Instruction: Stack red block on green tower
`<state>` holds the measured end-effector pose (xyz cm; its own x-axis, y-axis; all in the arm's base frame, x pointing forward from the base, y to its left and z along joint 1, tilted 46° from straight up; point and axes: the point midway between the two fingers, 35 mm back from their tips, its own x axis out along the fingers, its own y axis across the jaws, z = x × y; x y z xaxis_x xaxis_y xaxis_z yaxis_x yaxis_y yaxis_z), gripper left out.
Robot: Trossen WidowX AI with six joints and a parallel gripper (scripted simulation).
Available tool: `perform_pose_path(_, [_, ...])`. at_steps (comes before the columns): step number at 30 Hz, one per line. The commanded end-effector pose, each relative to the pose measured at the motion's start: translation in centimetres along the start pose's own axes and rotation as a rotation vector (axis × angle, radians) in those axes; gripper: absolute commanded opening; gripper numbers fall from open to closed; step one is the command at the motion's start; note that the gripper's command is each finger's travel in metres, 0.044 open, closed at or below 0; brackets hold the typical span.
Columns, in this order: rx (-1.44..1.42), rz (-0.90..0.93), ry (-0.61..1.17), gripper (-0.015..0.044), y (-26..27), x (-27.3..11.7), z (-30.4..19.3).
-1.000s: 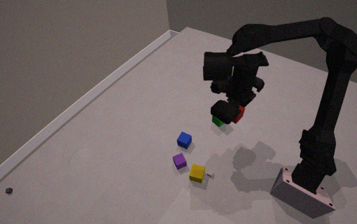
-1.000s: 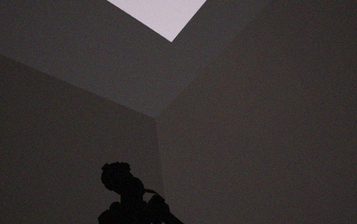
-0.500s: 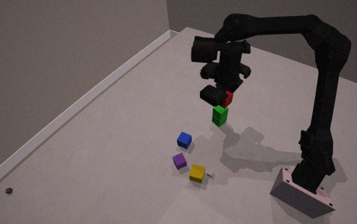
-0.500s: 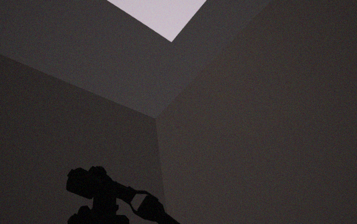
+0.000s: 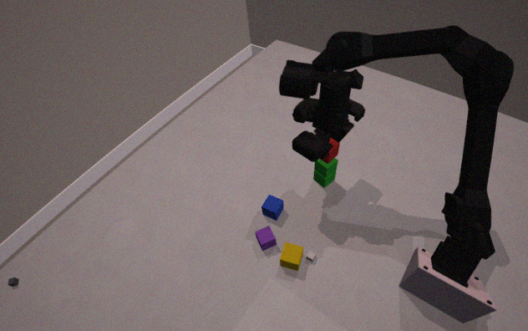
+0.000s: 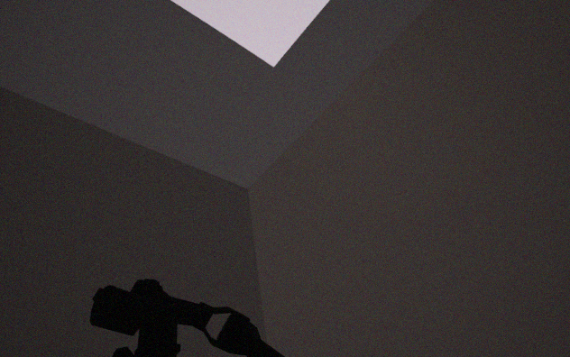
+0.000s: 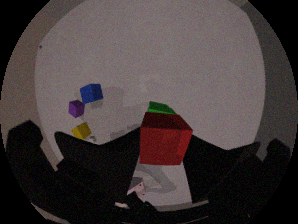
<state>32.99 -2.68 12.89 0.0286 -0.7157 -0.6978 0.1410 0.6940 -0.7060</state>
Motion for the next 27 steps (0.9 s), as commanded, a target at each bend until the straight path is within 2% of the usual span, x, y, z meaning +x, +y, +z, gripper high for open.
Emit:
perform_pose_path(1, [-0.008,-0.007,0.004,0.0,-0.09,1.2,-0.3])
perform_pose_path(24, [-0.008,-0.008,0.004,0.0,-0.07,1.49,-0.34])
perform_pose_path(27, [-0.004,-0.004,0.007,0.0079,0.03,1.65,-0.35])
